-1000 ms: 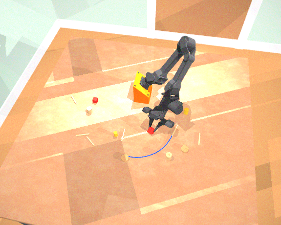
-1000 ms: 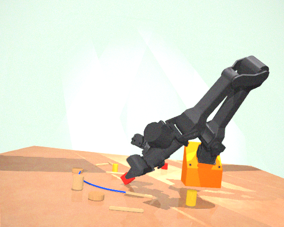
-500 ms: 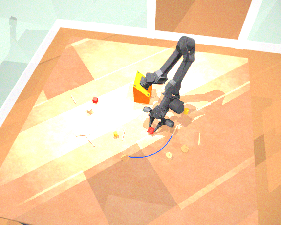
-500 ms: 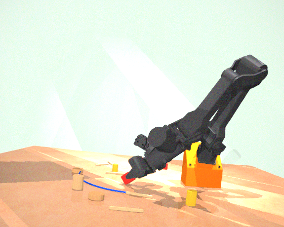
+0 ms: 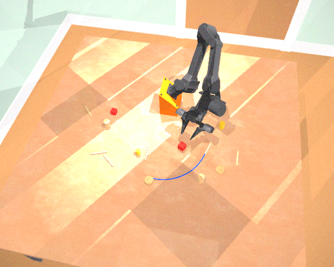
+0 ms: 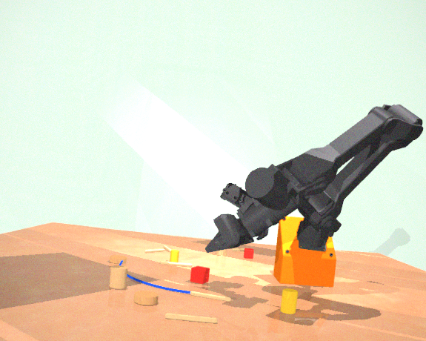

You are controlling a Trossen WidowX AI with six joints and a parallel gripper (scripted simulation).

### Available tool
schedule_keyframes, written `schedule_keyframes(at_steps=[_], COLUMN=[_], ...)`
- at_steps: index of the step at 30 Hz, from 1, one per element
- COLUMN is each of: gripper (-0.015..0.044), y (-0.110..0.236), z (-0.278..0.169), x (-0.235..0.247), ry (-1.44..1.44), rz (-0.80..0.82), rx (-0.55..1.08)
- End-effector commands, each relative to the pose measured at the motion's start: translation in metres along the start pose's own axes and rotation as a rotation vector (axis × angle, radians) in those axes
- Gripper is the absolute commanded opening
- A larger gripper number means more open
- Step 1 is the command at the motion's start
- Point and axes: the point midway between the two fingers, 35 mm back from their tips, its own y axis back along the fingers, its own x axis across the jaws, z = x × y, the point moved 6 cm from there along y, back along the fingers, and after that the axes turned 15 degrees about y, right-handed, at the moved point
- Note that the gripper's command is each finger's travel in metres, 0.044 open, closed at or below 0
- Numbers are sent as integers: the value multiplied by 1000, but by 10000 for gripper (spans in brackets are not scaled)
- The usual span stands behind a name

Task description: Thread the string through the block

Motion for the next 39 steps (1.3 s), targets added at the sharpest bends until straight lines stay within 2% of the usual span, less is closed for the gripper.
schedule_keyframes(at_steps=[1,12,14,20,22,26,31,39], gripper=[235,235,288,440,440,440,440,440], y=[4,4,3,-6,-10,-18,-28,-40], z=[0,0,1,8,11,20,30,45], x=[-2,-2,-2,-1,-1,-2,-4,-10], ry=[3,3,61,565,727,1014,1343,1688], rz=[-4,-4,-13,-23,2,90,273,588], rx=[4,4,23,213,281,396,496,509])
